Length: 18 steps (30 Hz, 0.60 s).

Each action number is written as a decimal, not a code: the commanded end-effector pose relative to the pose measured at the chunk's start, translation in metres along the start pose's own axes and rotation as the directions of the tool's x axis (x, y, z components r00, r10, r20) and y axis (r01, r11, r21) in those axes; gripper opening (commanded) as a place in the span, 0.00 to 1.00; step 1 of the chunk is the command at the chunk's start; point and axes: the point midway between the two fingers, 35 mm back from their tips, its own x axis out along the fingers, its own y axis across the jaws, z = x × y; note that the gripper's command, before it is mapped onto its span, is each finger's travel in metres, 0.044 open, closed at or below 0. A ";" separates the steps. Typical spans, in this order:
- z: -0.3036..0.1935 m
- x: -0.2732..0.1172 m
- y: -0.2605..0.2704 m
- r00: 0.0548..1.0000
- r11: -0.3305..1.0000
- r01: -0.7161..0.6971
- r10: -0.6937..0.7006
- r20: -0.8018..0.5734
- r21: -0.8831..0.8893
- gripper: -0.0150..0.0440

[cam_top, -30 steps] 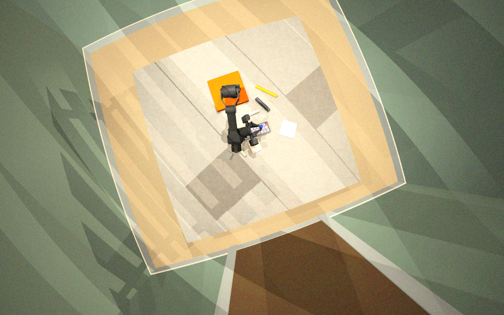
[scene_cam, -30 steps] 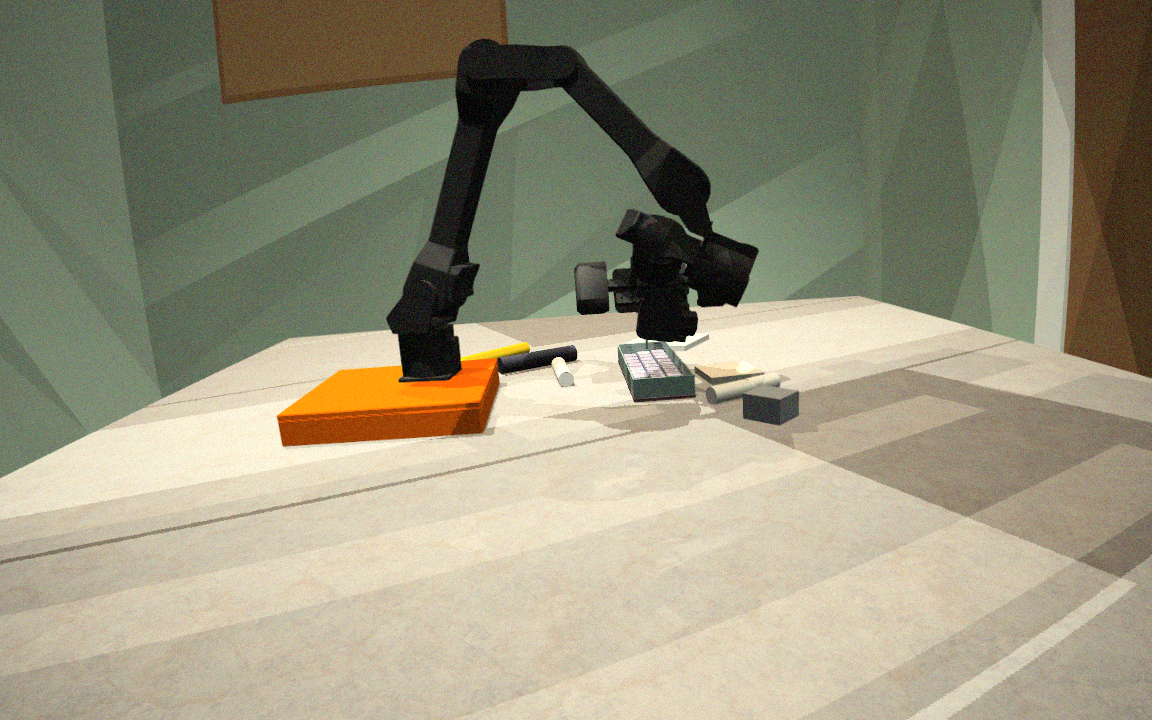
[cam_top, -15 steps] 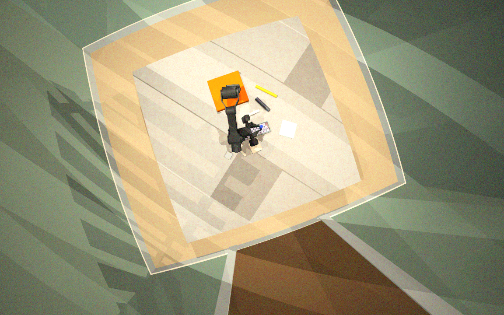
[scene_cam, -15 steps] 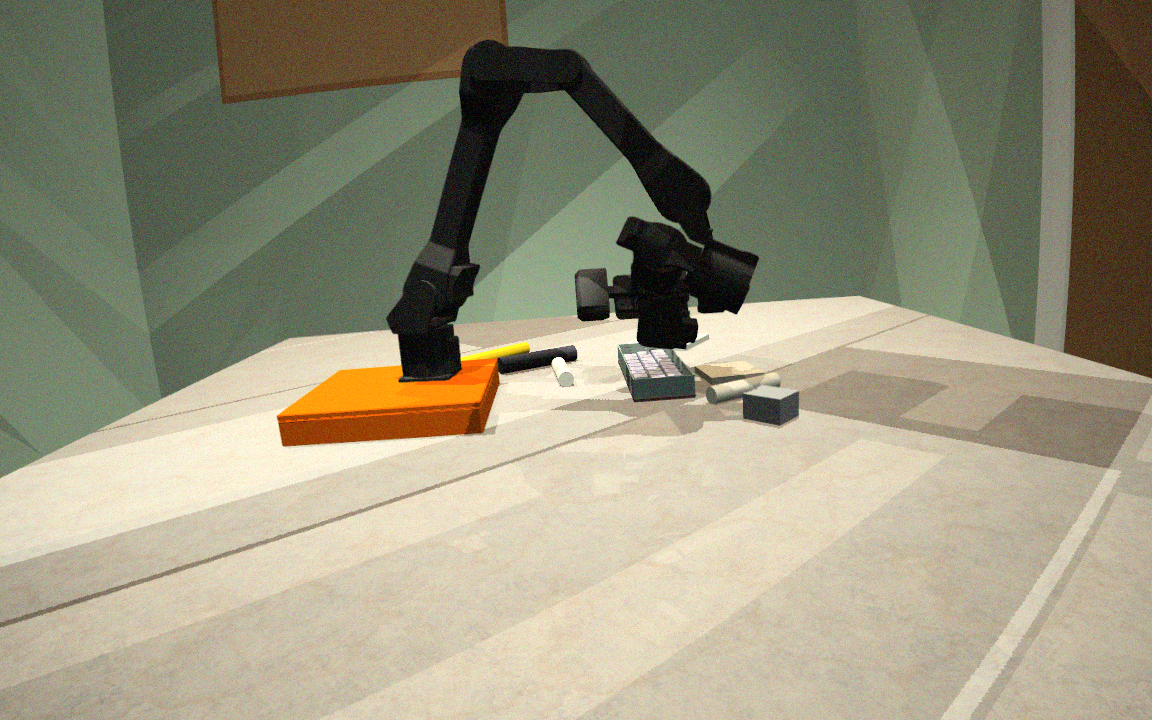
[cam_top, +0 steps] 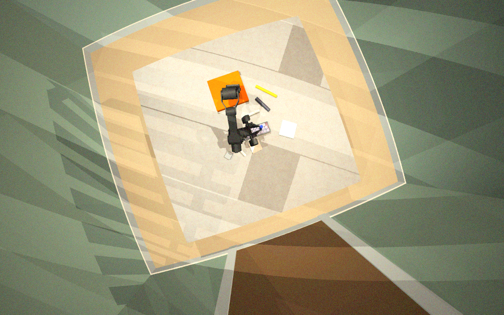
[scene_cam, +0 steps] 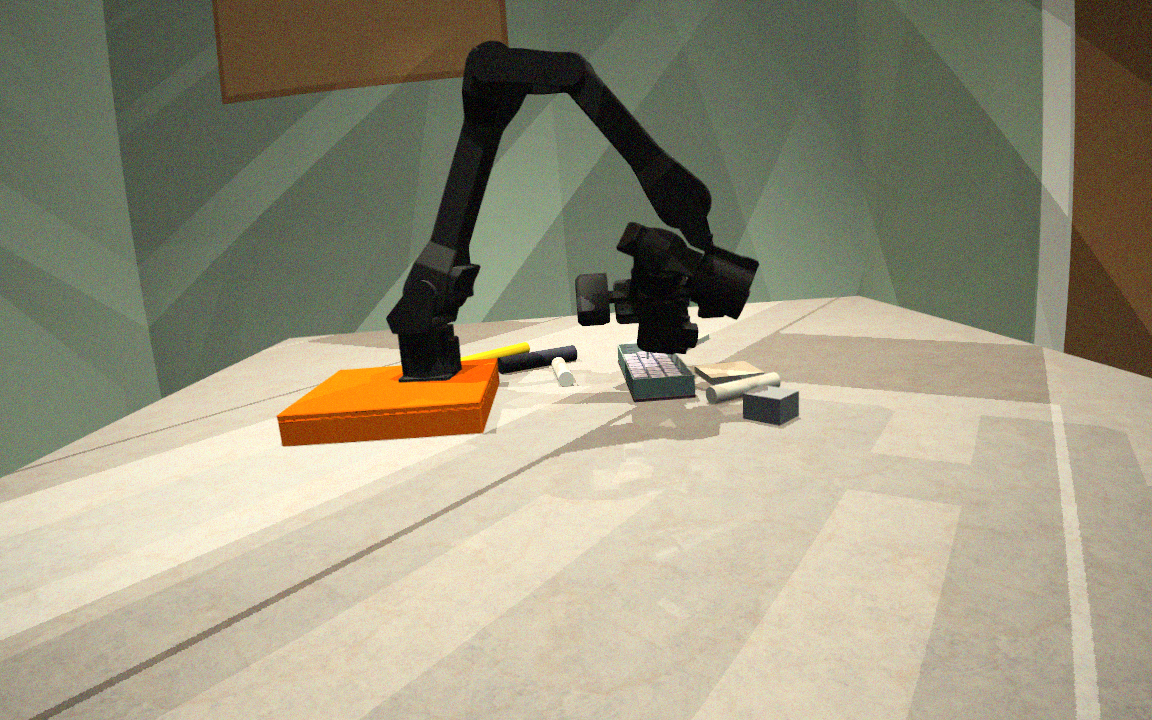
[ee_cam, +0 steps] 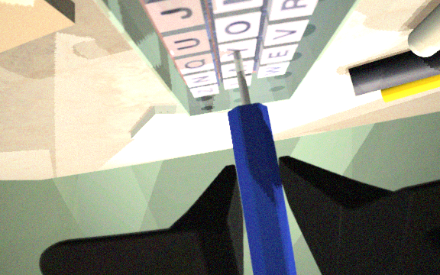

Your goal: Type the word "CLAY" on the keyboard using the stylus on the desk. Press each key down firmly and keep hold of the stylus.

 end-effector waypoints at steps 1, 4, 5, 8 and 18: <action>0.002 0.001 0.000 1.000 1.000 0.000 0.000 0.002 -0.006 0.39; 0.003 0.001 0.000 1.000 1.000 0.000 0.000 0.002 -0.006 0.39; 0.003 0.002 0.000 1.000 1.000 0.000 0.000 0.002 -0.006 0.39; 0.002 0.001 0.000 1.000 1.000 0.000 0.000 0.002 -0.006 0.39; -0.007 -0.004 0.000 1.000 1.000 0.000 0.000 0.002 -0.006 0.39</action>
